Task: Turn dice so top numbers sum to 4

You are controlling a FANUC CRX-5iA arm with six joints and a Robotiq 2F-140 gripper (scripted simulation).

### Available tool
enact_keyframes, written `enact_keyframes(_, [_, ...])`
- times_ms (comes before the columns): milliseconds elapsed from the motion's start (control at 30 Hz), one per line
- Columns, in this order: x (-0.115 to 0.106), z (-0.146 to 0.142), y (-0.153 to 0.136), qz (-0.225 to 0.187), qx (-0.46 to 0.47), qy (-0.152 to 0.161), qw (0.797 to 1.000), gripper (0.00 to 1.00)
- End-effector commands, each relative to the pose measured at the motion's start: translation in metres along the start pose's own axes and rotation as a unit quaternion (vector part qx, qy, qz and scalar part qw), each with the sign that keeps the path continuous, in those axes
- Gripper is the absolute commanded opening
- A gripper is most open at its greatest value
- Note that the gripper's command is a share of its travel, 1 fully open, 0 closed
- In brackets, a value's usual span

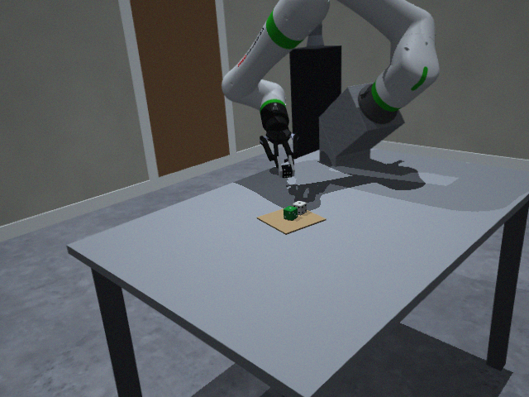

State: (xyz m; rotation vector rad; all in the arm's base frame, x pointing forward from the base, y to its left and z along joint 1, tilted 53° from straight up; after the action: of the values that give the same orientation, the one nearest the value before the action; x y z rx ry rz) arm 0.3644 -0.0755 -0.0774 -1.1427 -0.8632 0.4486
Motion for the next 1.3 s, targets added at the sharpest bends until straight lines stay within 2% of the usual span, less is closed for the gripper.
enact_keyframes(0, [0.002,0.001,0.005,0.0,0.0,0.0,1.0,0.16])
enact_keyframes(400, [0.022,0.006,0.04,0.0,0.0,0.0,1.0,0.16])
enact_keyframes(667, [0.028,0.008,0.052,0.0,0.0,0.0,1.0,0.16])
enact_keyframes(1267, [0.03,0.009,0.055,0.0,0.0,0.0,1.0,0.16])
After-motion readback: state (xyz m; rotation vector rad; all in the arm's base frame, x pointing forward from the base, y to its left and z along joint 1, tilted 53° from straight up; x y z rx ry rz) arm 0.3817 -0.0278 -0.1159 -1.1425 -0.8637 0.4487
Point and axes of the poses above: the point where the finger pads meet when closed, its own x axis out along the fingers, its own z axis across the jaws, y = z × x, the point moved 9 cm from there along -x, back along the fingers, and after that the axes turned 10 degrees about -x, right-handed, at the moved point
